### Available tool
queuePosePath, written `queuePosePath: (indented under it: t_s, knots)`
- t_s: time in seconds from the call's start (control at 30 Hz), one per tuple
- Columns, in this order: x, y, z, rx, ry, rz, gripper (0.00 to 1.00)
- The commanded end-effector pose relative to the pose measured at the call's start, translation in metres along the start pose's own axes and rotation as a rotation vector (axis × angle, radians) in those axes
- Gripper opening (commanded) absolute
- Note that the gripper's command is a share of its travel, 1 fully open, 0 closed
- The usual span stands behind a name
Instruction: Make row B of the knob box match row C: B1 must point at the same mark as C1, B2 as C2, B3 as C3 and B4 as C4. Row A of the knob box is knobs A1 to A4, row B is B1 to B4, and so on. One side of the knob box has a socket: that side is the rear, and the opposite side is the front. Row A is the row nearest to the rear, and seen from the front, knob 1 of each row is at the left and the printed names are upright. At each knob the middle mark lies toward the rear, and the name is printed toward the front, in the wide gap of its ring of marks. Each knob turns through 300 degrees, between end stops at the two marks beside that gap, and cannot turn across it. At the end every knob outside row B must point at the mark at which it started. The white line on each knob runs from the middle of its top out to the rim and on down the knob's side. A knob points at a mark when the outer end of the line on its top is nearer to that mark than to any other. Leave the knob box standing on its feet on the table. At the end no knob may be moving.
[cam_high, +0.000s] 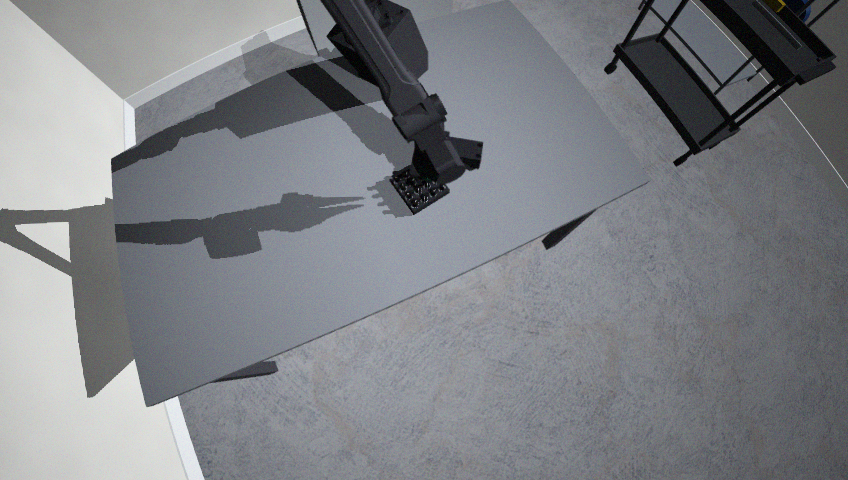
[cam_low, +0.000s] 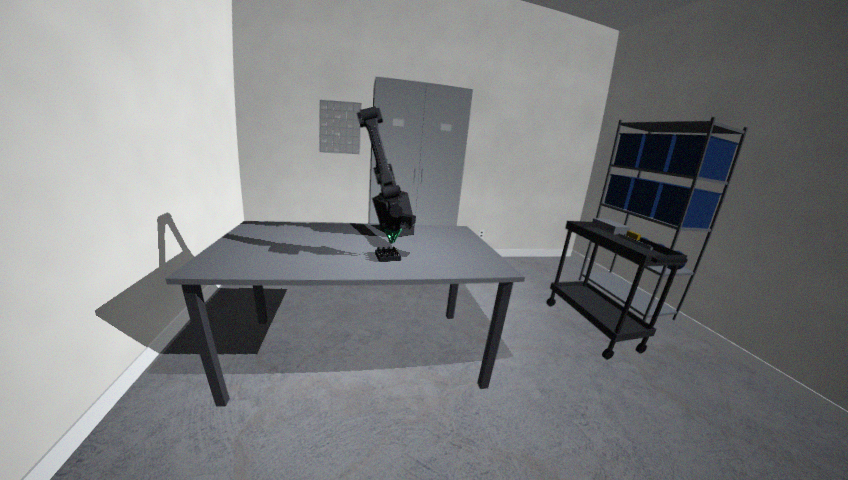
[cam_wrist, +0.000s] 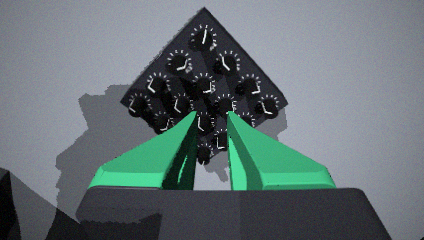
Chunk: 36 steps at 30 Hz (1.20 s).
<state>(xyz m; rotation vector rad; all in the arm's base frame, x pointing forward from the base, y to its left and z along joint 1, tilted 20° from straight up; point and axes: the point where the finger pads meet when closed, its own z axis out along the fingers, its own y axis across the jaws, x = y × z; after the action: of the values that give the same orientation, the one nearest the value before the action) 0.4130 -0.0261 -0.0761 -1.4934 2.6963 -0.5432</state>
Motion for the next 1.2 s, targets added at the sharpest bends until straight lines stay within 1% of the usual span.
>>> queuePosePath:
  t_s: [0.0, 0.1, 0.13, 0.6, 0.67, 0.73, 0.97, 1.17]
  knots:
    - [-0.016, -0.008, -0.003, 0.007, -0.009, -0.156, 0.19]
    - [-0.016, -0.008, -0.003, 0.007, -0.009, -0.178, 0.19]
    - [-0.017, -0.010, -0.004, 0.007, -0.008, -0.234, 0.19]
    - [-0.022, -0.015, -0.006, 0.008, -0.008, -0.545, 0.19]
    - [-0.022, -0.015, -0.006, 0.008, -0.008, -0.545, 0.19]
    - [-0.023, -0.016, -0.007, 0.008, -0.007, -0.620, 0.19]
    - [-0.025, -0.019, -0.008, 0.009, -0.006, -0.773, 0.19]
    - [-0.026, -0.020, -0.008, 0.009, -0.006, -0.835, 0.19]
